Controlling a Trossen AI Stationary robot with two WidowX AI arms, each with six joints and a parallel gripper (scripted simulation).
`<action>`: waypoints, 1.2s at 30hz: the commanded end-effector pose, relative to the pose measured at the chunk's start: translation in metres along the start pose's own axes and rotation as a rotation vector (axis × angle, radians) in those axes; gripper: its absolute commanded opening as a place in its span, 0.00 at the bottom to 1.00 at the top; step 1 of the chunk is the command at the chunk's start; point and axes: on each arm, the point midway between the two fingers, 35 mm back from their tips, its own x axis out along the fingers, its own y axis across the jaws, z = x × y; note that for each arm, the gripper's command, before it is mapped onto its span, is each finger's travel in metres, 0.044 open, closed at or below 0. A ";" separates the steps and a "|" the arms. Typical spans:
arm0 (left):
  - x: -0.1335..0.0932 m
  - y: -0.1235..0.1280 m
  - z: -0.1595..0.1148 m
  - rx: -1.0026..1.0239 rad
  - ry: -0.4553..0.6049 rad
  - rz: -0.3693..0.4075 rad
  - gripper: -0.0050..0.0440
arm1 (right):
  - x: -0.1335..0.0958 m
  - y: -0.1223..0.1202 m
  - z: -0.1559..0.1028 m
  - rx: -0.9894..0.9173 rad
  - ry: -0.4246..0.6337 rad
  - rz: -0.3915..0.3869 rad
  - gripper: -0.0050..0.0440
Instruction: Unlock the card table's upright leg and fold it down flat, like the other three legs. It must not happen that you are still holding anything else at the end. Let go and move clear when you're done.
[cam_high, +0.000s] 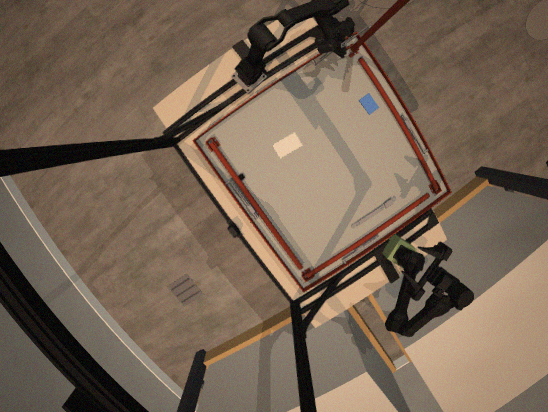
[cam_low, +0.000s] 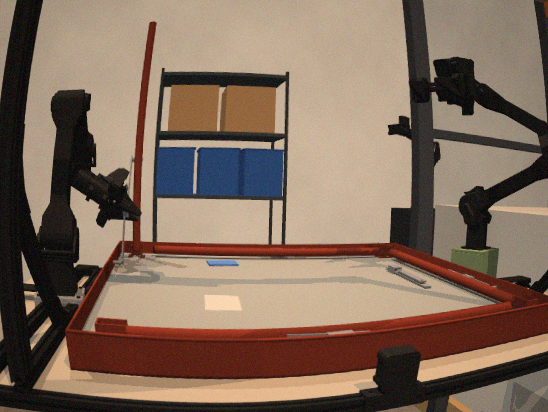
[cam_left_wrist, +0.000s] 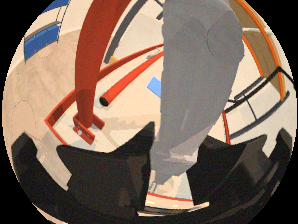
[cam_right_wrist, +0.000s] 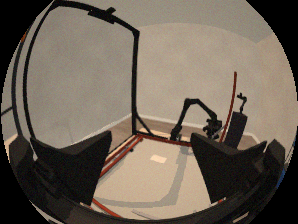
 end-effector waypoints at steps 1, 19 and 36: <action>0.002 0.001 -0.004 -0.010 0.013 0.003 0.10 | 0.000 0.001 0.000 -0.005 0.000 0.003 0.92; -0.001 -0.009 -0.006 0.062 -0.014 0.034 0.10 | 0.000 0.001 0.000 -0.005 0.000 0.003 0.92; -0.004 -0.019 -0.008 0.137 -0.043 0.065 0.10 | 0.000 0.001 0.000 -0.005 0.000 0.003 0.92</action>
